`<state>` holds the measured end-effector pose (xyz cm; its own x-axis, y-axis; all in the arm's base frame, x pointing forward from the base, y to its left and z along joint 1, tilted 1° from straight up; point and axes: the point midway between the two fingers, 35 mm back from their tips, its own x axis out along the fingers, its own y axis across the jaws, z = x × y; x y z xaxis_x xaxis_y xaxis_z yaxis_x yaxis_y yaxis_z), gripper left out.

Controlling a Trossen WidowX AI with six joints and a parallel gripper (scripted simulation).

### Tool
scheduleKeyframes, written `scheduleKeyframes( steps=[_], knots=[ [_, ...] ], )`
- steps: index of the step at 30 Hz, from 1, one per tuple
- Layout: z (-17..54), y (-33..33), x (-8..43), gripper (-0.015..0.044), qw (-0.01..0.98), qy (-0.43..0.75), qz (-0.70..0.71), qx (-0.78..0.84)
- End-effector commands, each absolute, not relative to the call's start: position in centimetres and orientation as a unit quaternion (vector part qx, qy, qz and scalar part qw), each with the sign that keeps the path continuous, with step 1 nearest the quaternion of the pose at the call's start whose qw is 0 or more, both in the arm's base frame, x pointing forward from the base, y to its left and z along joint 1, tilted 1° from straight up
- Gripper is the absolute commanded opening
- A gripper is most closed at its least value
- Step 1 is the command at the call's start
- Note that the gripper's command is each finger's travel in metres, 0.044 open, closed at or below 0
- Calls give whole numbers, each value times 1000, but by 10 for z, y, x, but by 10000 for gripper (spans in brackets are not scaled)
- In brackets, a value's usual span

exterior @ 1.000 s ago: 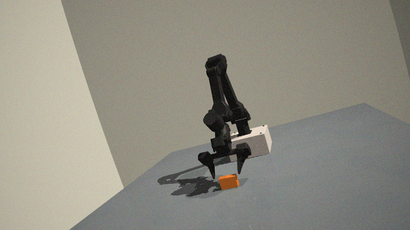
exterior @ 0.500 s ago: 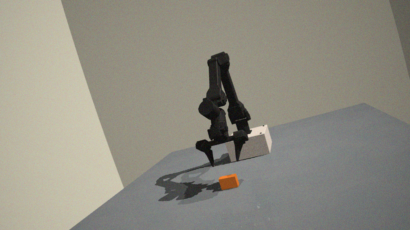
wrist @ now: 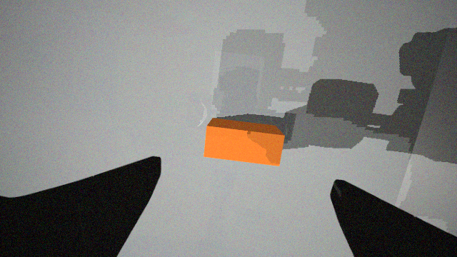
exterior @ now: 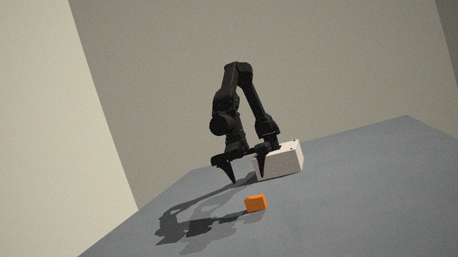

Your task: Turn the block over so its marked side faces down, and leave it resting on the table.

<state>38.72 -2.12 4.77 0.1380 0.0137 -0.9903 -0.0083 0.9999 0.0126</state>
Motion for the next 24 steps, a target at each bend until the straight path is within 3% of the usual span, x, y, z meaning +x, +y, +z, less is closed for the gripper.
scheduleKeyframes(
  steps=[1, 24],
  knots=[
    [58, -21, 390, 440, 719, 695, 5, 1],
    [2, -22, 392, 440, 719, 695, 5, 1]
  ],
)
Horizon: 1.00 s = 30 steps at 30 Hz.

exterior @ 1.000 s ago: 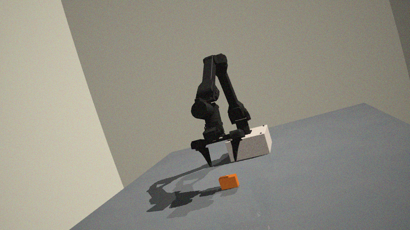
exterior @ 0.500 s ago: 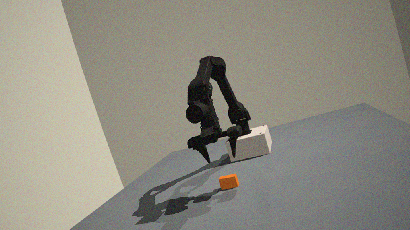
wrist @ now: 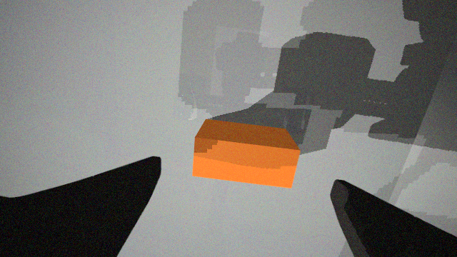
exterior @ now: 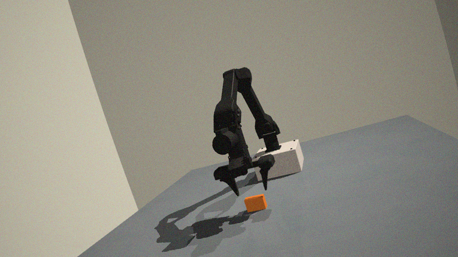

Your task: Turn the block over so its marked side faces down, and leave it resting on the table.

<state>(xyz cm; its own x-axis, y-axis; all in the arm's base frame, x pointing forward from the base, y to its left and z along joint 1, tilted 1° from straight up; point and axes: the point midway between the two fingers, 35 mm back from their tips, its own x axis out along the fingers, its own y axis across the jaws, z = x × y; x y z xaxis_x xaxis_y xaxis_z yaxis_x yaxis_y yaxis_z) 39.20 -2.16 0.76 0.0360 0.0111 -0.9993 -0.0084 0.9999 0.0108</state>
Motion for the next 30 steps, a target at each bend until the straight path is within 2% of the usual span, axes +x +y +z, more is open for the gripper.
scheduleKeyframes(
  steps=[1, 18, 24, 30],
  knots=[
    [0, -22, 392, 440, 719, 695, 5, 1],
    [-25, -22, 392, 440, 719, 695, 5, 1],
    [-25, -22, 392, 282, 719, 695, 5, 1],
    [-25, -22, 392, 242, 719, 695, 5, 1]
  ],
)
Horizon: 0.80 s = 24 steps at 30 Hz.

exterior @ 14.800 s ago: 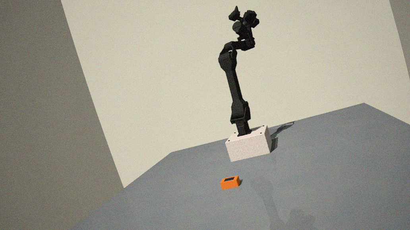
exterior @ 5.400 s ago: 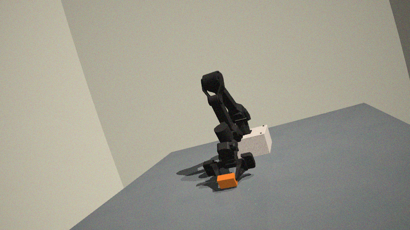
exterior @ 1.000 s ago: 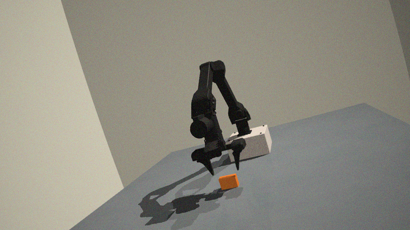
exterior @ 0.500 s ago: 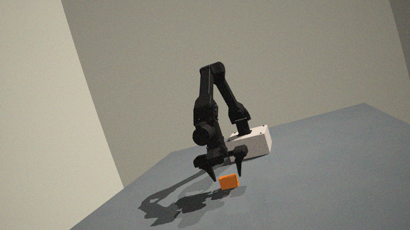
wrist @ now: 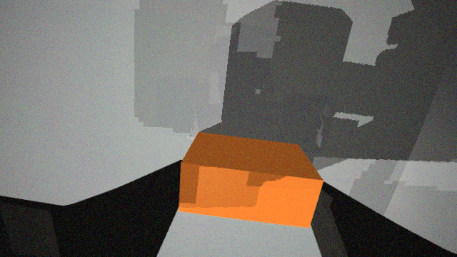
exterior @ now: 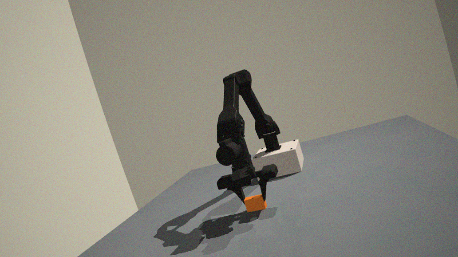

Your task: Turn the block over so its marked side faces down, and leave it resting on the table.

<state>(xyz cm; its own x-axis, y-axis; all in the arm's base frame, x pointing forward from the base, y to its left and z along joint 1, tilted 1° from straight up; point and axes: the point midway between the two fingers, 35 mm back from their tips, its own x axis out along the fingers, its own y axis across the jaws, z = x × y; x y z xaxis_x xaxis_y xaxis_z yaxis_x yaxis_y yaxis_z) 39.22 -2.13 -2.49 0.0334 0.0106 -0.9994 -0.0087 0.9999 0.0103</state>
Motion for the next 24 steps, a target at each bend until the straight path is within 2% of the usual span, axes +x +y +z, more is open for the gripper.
scheduleKeyframes(
  steps=[1, 15, 20, 24],
  knots=[
    [-25, -22, 392, 236, 719, 695, 5, 1],
    [-25, -22, 392, 142, 719, 695, 5, 1],
    [0, -22, 392, 11, 719, 695, 5, 1],
    [5, -22, 392, 0, 719, 695, 5, 1]
  ],
)
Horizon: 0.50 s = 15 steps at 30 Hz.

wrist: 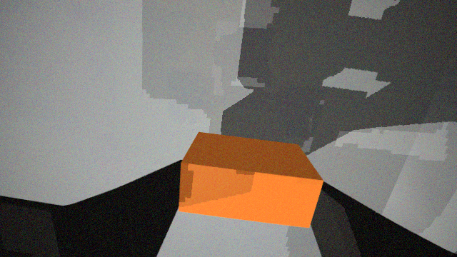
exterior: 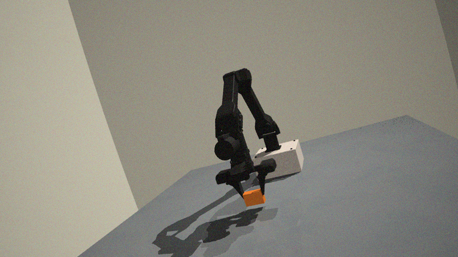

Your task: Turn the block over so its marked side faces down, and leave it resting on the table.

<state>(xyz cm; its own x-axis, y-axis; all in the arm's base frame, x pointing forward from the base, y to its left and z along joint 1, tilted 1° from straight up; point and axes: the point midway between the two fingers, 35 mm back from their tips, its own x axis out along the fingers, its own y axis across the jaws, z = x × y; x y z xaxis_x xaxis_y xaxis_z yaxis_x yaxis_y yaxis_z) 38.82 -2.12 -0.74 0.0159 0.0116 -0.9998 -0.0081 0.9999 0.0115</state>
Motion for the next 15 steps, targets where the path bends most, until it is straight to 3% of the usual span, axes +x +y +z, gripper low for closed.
scheduleKeyframes(
  steps=[1, 15],
  knots=[
    [5, -22, 392, 0, 719, 695, 5, 1],
    [-8, -23, 396, 0, 776, 631, 4, 2]
  ],
)
